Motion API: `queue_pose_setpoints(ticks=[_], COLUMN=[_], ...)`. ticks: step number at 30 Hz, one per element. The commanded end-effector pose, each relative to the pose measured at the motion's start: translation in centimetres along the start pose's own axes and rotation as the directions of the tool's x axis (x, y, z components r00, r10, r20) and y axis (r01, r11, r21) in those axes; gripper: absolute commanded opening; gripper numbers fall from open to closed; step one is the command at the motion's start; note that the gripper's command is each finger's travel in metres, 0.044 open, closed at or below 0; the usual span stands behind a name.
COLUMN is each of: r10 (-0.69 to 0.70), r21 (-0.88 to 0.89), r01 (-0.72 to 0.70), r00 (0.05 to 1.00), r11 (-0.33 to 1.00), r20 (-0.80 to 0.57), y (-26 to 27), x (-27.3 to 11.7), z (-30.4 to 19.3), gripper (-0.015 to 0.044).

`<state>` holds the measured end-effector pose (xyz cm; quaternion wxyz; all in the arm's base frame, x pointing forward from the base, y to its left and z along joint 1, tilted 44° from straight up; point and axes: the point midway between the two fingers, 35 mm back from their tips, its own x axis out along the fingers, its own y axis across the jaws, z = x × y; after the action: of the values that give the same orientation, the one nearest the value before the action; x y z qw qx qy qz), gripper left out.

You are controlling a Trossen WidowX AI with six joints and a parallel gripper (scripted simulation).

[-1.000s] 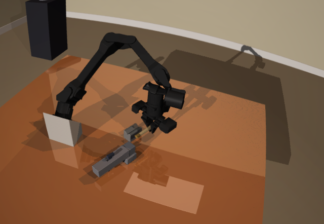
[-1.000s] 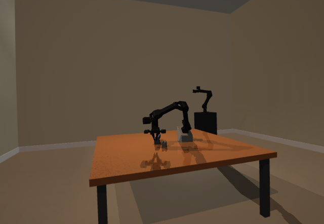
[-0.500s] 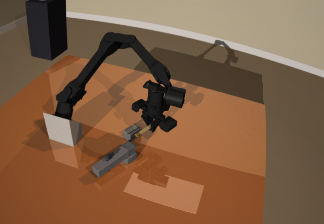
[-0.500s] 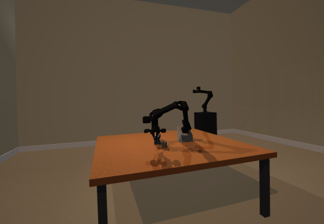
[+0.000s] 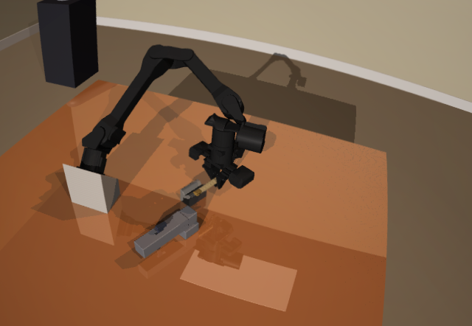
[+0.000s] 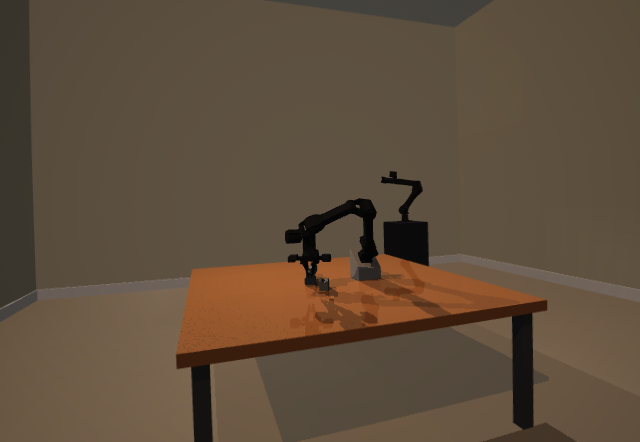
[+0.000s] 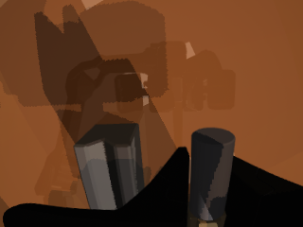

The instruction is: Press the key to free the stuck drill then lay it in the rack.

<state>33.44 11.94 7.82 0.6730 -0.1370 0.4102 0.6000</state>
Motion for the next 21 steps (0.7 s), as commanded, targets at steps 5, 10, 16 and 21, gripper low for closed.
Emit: queue_pose_setpoints(ticks=[5,10,16,21], r10=[-0.002,-0.002,-0.002,-0.001], r21=[0.004,0.004,0.004,0.005], r01=[0.002,0.002,0.002,0.001], r00=[1.000,1.000,1.000,1.000], r11=[1.000,1.000,1.000,1.000], r20=[0.002,0.002,0.002,0.003], y=[1.3,2.1,3.0,3.7], x=[0.1,0.1,0.2,0.2], z=[0.3,0.4,0.6,0.8], gripper=[0.0000,0.0000,0.0000,0.0000])
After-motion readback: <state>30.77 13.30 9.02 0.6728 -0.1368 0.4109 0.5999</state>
